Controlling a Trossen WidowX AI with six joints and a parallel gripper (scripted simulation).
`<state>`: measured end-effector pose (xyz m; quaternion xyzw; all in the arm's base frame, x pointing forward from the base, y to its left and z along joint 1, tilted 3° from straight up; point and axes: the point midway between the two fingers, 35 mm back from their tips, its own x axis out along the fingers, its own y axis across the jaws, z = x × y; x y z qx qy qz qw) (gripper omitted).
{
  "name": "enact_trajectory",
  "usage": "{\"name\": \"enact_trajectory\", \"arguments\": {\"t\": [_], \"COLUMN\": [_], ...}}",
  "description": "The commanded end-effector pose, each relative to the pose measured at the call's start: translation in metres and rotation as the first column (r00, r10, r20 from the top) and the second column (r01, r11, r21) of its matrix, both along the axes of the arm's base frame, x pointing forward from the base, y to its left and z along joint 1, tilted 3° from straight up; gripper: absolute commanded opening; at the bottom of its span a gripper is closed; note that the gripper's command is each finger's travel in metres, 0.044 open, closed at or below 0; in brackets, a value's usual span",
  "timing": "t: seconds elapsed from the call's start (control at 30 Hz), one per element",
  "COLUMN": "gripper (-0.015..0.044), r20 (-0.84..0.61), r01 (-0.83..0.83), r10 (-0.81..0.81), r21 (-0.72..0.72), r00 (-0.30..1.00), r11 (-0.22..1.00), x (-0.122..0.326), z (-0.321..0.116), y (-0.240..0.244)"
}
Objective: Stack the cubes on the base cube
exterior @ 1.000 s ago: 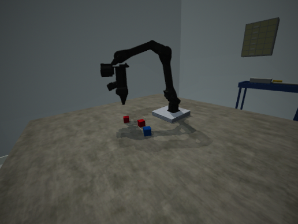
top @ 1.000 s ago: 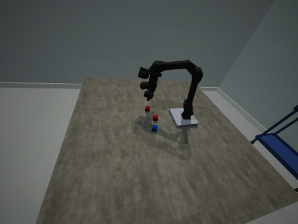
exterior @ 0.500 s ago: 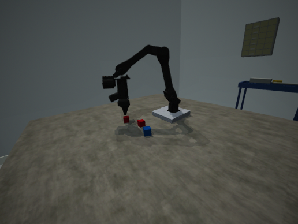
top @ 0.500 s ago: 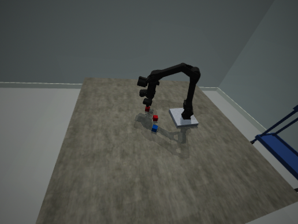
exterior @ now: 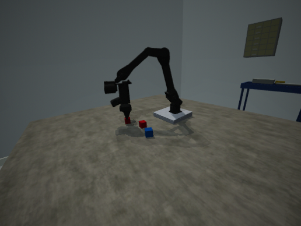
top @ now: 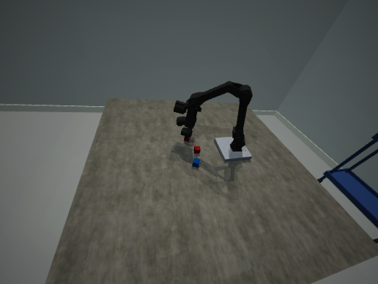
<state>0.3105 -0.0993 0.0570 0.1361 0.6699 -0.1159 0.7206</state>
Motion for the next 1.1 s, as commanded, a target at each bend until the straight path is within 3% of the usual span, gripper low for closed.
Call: {"name": "enact_trajectory", "arguments": {"t": [0.0, 0.27, 0.47, 1.07], "gripper": [0.0265, 0.0265, 0.0108, 0.0105], "r20": [-0.008, -0.008, -0.008, 0.015], "r01": [0.003, 0.003, 0.003, 0.039], "r10": [-0.003, -0.003, -0.003, -0.039], "r21": [-0.002, -0.002, -0.002, 0.01], "r00": [1.0, 1.0, 1.0, 0.999], "r11": [1.0, 1.0, 1.0, 0.999], "x": [-0.001, -0.001, -0.001, 0.004], "z": [-0.009, -0.019, -0.019, 0.02], "y": [0.0, 0.0, 0.0, -0.001]}}
